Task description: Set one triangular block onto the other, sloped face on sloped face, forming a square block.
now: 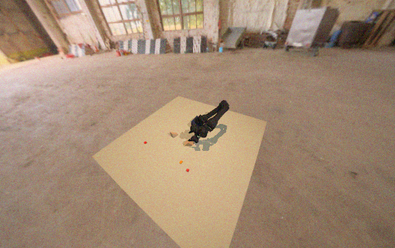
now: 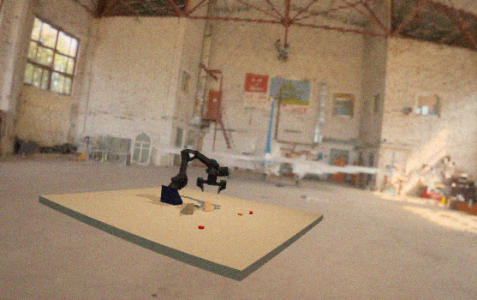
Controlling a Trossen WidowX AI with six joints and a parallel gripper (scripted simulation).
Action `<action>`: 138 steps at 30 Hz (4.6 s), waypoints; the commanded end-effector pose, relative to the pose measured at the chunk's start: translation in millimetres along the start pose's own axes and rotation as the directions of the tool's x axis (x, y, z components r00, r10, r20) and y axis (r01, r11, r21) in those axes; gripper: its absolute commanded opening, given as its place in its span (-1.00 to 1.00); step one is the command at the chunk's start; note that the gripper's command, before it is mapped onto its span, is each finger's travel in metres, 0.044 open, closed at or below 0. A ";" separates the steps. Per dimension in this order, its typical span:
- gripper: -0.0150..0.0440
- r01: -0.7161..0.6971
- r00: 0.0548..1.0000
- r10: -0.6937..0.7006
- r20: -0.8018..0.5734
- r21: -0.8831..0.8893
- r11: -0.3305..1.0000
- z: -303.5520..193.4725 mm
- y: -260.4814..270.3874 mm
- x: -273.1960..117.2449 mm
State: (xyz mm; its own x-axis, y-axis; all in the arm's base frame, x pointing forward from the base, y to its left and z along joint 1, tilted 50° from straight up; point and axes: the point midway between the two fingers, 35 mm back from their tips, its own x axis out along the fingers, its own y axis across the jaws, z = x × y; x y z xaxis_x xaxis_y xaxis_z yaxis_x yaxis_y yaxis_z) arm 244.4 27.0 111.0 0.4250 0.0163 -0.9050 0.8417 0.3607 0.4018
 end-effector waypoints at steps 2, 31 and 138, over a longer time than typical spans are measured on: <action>1.00 -0.044 0.988 0.039 -0.149 -0.031 0.999 -48.6 -9.0 -30.7; 1.00 -0.045 0.987 0.039 -0.156 -0.032 0.998 -66.3 -6.1 67.1; -0.49 0.673 0.717 -0.092 -0.691 0.720 -0.170 21.8 -11.2 22.4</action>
State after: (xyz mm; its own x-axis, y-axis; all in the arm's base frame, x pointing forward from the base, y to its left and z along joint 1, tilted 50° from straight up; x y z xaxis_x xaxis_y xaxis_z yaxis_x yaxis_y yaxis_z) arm 249.3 5.1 87.8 -0.0017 0.5990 -0.8007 0.4648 -0.7085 -0.5310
